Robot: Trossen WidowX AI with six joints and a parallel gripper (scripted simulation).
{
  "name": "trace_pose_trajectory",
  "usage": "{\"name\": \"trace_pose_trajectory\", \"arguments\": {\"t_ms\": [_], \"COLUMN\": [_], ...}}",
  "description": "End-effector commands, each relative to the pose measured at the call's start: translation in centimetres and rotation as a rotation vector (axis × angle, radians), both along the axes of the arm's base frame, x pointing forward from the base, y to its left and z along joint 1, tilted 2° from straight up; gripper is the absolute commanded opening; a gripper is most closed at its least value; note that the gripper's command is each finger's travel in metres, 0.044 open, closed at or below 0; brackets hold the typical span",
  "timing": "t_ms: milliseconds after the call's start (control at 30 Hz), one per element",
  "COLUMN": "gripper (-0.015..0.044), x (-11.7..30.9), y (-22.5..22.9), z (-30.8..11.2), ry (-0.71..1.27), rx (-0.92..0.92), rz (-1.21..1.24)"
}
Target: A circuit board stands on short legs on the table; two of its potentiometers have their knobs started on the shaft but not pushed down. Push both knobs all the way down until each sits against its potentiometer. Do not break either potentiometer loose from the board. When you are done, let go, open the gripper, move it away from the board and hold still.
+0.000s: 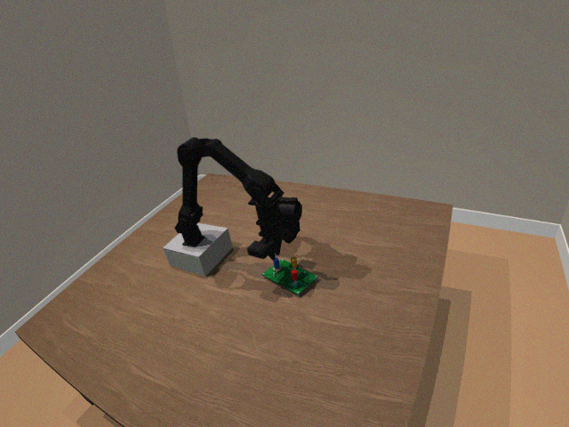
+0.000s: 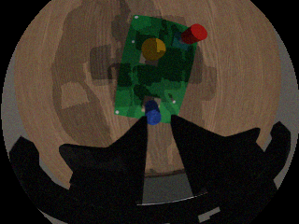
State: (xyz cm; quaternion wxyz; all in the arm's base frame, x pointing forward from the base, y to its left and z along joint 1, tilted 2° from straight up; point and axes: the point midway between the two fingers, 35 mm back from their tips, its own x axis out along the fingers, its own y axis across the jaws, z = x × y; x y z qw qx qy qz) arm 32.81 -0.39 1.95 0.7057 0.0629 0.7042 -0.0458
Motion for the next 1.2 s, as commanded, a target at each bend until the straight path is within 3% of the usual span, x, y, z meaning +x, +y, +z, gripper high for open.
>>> {"name": "trace_pose_trajectory", "arguments": {"t_ms": [0, 33, 933, 1167], "gripper": [0.0026, 0.0000, 0.0000, 0.0000], "x": [1.2, 1.4, 6.2, 6.5], "y": [-0.8, -0.8, -0.5, -0.4], "z": [1.2, 1.3, 5.2, 5.4], "ry": [-0.042, -0.040, 0.027, 0.029], "rx": [0.012, 0.012, -0.015, -0.018], "rz": [-0.059, -0.083, -1.002, -1.052]}}
